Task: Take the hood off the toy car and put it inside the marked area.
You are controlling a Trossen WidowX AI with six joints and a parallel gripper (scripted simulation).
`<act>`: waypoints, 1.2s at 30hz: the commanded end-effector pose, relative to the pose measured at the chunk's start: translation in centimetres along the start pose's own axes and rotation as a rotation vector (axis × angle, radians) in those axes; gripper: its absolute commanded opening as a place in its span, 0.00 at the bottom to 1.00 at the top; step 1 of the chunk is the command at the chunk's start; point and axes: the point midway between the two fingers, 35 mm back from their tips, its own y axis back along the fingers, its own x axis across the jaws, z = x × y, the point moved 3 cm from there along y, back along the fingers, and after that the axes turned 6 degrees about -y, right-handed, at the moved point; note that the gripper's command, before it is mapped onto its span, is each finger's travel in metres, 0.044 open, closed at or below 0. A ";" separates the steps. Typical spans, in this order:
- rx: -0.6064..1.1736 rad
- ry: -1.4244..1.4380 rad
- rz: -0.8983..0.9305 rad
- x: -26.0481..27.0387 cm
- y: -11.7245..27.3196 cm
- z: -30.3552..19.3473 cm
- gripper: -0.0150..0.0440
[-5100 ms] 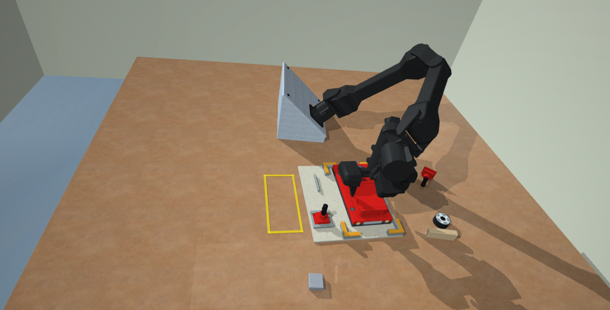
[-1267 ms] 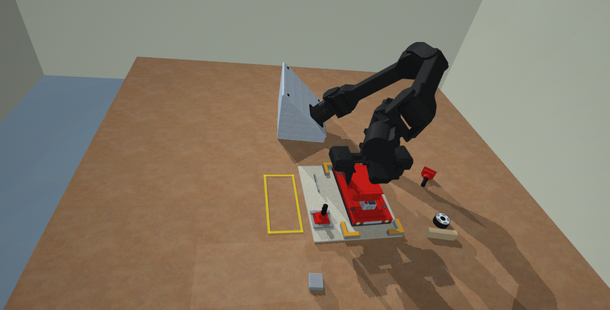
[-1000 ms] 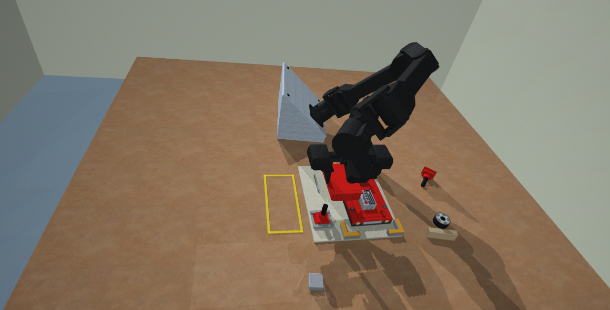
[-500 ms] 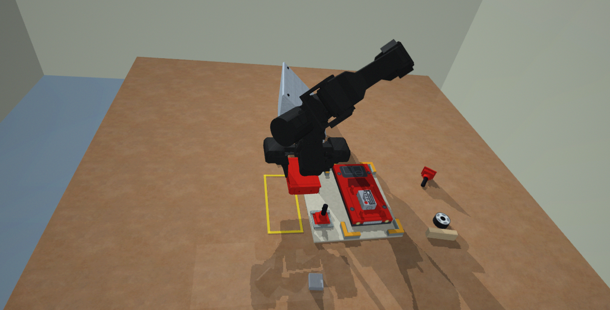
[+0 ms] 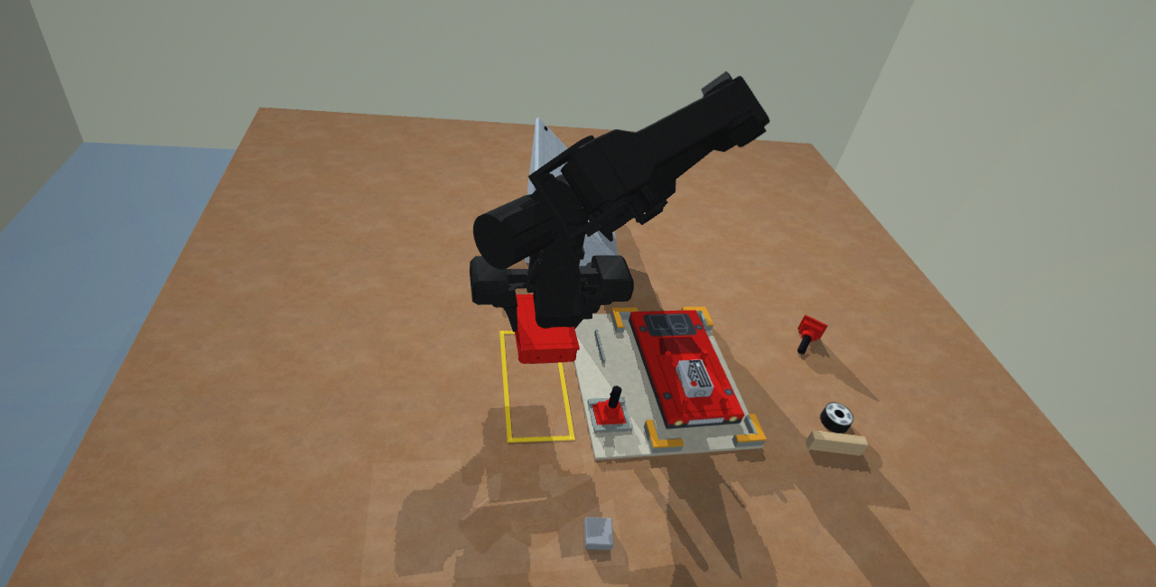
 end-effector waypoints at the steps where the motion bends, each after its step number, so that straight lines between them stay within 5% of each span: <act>1: 0.002 0.000 0.000 -0.1 -0.4 0.0 0.25; 36: 0.001 0.000 0.000 -0.1 -3.4 0.1 0.25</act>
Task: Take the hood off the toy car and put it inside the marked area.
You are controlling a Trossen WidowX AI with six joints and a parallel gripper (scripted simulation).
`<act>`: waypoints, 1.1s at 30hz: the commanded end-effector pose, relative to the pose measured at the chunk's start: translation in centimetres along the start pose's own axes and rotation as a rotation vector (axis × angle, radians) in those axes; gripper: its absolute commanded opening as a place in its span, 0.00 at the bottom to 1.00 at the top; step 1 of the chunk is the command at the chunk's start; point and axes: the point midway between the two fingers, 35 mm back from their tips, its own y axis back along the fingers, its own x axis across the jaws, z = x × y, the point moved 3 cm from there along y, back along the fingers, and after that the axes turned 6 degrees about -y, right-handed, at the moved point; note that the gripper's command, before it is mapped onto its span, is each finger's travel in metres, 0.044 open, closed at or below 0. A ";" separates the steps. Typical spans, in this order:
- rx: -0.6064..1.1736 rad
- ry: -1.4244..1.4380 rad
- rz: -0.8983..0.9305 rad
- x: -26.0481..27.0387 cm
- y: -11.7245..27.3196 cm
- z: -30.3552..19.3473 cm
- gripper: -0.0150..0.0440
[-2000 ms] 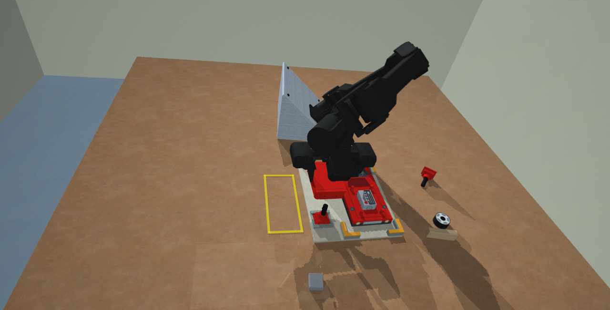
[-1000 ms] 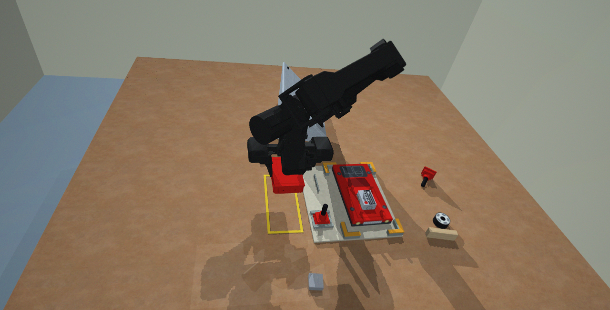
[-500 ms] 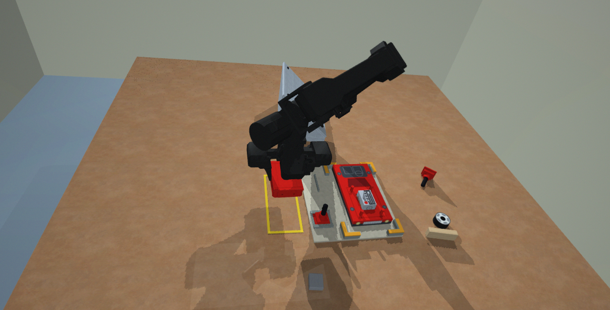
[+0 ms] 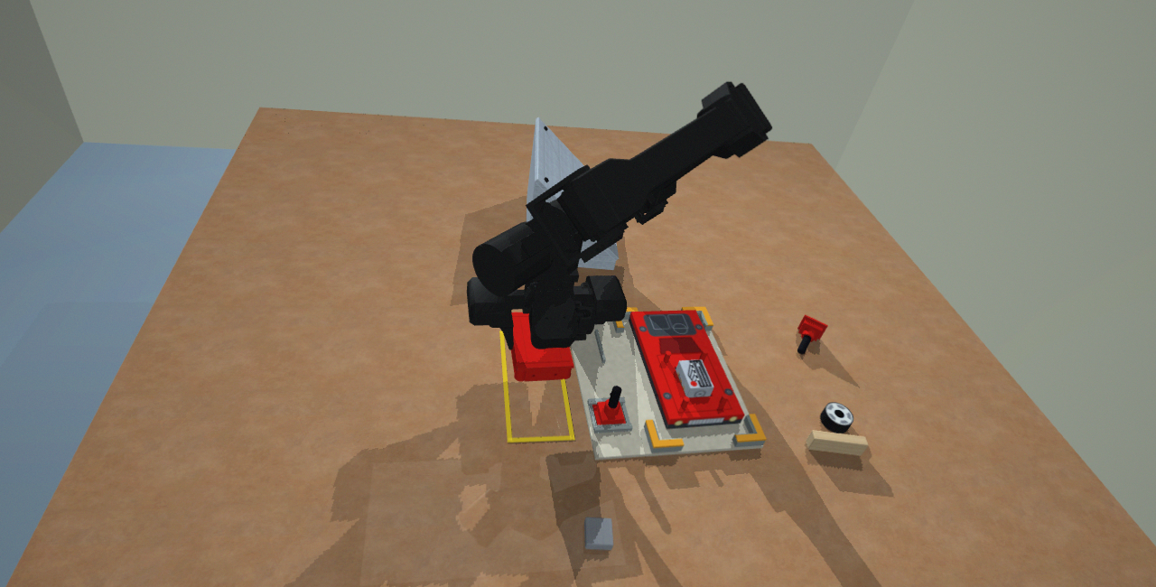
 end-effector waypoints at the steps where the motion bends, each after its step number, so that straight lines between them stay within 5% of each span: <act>1: -0.003 -0.004 0.003 0.0 -0.4 0.0 0.25; 33: -0.003 -0.003 0.005 0.1 -3.1 -0.1 0.25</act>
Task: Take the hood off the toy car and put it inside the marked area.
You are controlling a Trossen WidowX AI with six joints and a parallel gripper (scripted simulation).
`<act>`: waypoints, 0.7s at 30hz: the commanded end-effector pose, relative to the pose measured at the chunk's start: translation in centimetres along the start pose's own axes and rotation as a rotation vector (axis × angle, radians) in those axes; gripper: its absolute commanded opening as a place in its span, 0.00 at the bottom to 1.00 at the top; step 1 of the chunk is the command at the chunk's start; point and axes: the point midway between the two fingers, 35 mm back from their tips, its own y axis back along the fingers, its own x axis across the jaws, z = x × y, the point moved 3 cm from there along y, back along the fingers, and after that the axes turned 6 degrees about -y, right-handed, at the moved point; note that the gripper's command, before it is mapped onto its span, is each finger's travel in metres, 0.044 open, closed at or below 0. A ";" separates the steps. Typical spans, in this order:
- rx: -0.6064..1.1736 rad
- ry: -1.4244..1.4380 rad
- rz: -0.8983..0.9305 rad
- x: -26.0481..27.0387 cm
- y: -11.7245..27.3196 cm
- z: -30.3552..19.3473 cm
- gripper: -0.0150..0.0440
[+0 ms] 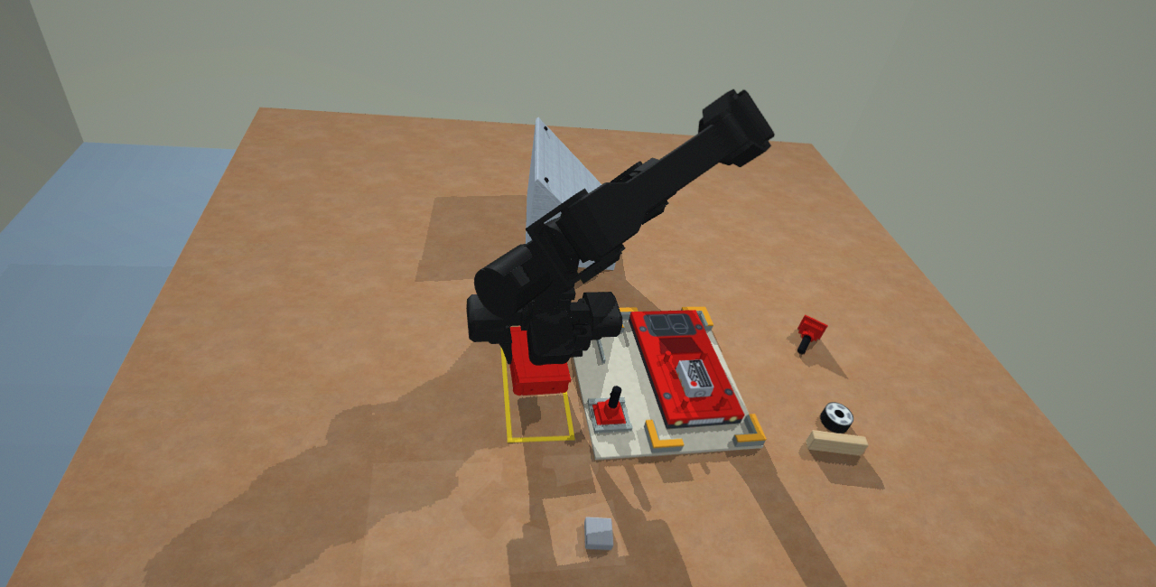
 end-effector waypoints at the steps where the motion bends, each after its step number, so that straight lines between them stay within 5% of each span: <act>1: -0.003 -0.004 0.004 0.0 -0.4 0.0 0.25; 21: -0.003 -0.003 0.005 0.1 -1.6 -0.1 0.25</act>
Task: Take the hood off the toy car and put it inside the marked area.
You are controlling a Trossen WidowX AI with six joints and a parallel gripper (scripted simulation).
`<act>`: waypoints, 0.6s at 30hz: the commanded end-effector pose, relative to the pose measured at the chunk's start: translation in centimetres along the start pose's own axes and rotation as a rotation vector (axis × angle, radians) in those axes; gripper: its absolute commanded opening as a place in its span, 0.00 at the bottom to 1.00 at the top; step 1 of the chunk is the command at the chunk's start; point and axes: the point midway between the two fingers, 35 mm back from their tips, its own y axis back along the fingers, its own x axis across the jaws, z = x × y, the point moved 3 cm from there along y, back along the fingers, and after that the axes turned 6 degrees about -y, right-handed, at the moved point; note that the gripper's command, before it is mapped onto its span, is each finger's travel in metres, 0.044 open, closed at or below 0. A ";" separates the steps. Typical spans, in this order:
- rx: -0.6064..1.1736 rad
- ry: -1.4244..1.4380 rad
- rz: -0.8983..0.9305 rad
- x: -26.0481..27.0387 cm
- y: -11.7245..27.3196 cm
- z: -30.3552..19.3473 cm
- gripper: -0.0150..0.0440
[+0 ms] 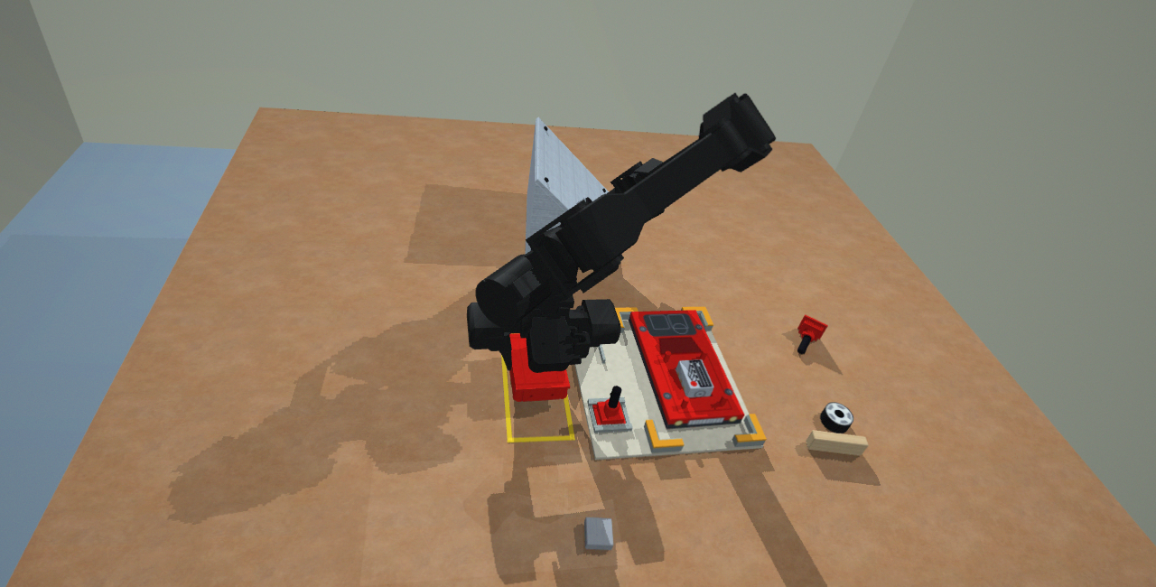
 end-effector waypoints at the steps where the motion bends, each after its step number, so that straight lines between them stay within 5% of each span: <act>1: -0.003 -0.003 0.003 0.0 -0.2 0.0 0.25; 18: -0.003 -0.003 0.003 0.0 -1.0 0.0 0.25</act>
